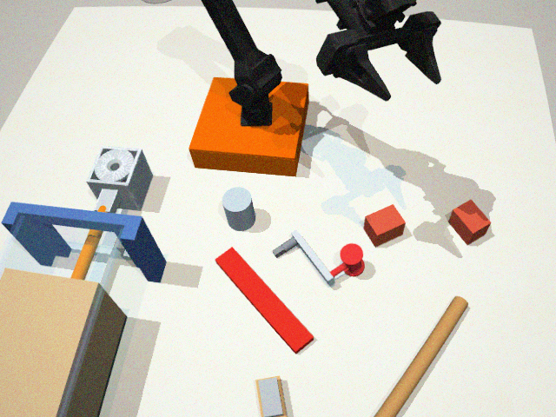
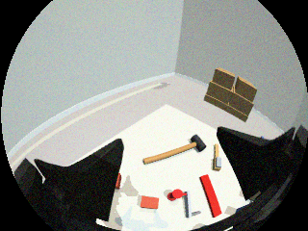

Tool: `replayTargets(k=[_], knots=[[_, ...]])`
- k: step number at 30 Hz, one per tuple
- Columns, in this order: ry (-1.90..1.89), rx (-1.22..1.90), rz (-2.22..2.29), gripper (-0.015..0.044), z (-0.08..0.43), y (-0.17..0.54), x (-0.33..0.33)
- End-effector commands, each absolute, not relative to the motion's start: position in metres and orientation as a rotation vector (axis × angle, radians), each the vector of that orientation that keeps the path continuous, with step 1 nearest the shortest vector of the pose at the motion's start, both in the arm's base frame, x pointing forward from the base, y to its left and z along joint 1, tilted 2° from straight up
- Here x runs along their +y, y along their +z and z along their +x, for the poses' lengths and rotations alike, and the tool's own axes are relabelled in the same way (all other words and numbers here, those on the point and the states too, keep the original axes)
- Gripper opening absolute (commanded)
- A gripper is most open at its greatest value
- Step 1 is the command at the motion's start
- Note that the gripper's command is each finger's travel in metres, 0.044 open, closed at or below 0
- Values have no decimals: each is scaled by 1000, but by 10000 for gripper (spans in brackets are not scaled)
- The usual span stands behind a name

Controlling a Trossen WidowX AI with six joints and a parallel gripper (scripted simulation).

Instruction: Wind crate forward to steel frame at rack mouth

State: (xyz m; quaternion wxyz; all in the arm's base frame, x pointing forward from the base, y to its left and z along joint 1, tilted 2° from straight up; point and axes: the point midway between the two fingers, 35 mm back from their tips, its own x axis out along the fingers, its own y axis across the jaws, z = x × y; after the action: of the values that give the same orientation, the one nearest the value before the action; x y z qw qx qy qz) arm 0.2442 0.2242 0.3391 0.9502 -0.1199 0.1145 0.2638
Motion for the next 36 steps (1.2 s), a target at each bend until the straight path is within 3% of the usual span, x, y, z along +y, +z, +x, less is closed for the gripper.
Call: replayTargets(k=[1, 21, 36], knots=[[326, 595, 230, 440, 285, 276, 220], [-567, 1006, 1203, 440, 327, 147, 177], [-1626, 754, 1828, 440, 325, 61, 127]])
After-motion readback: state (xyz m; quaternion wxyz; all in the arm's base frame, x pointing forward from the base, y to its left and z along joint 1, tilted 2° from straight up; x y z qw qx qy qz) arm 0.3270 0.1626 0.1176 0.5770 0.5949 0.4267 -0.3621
